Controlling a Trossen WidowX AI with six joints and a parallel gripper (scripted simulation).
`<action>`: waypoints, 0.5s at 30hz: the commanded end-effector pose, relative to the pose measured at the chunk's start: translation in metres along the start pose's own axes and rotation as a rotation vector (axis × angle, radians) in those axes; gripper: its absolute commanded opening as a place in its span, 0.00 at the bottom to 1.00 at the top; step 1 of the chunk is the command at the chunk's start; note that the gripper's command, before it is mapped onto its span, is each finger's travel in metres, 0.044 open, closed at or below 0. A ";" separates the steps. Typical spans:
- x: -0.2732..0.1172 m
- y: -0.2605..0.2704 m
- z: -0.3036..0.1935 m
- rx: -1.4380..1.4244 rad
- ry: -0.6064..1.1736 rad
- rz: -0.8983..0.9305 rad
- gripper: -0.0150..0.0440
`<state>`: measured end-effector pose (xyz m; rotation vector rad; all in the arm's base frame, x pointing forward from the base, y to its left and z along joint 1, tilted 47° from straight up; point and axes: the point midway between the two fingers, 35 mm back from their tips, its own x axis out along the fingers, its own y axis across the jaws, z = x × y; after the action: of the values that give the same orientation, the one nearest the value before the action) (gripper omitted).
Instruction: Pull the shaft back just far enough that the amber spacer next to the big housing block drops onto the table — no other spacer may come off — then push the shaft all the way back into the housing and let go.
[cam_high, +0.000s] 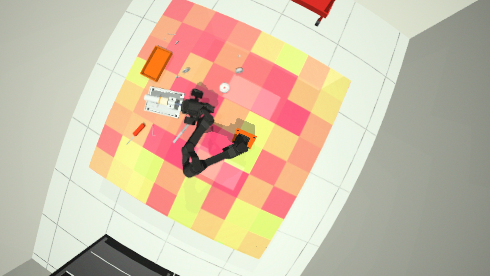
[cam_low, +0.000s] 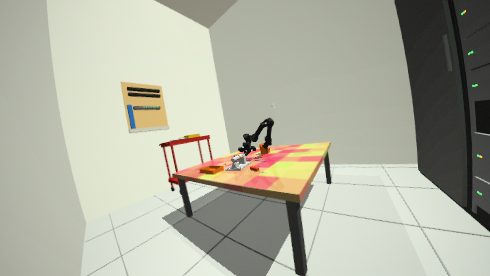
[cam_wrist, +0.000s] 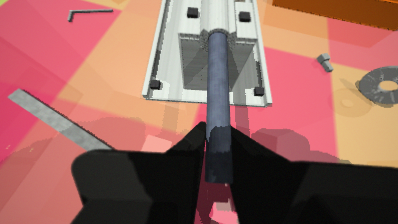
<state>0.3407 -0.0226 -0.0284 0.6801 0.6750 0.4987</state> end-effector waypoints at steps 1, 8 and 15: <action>-0.001 0.001 -0.001 -0.002 0.001 0.004 0.25; -0.001 0.001 -0.001 -0.002 0.001 0.004 0.25; -0.001 0.001 -0.002 -0.002 0.001 0.004 0.25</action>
<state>0.3395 -0.0229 -0.0285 0.6798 0.6746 0.4985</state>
